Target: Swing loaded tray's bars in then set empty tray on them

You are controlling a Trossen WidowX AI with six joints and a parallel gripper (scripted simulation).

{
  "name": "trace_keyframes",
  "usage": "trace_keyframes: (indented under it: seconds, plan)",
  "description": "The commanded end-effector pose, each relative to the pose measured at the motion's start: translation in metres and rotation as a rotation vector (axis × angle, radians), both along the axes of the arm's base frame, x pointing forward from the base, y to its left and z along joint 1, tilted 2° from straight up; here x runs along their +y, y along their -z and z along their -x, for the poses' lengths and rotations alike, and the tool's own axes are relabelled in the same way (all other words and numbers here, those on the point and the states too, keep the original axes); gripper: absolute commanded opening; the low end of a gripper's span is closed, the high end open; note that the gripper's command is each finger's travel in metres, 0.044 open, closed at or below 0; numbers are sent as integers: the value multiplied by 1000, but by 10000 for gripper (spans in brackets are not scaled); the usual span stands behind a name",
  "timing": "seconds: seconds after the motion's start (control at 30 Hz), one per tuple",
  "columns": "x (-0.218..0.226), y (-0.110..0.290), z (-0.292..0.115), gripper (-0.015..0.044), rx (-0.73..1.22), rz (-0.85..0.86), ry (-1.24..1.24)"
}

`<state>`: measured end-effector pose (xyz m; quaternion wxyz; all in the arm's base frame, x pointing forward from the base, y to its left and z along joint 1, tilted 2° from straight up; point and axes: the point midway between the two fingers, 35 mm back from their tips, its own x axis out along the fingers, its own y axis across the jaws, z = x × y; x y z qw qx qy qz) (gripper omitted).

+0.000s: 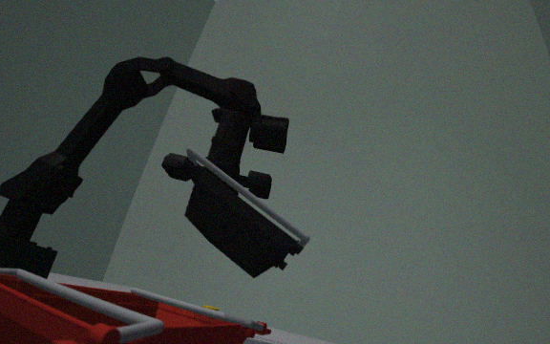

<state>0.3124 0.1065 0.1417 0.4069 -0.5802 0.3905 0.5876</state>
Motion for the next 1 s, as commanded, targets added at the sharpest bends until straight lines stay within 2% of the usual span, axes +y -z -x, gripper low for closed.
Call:
trace_keyframes:
  seconds: [0.0, 0.97]
  plan:
    - [-17, -3, -8, 0, -11, -5, 41]
    - [-131, 1, -21, 0, -4, -2, 326]
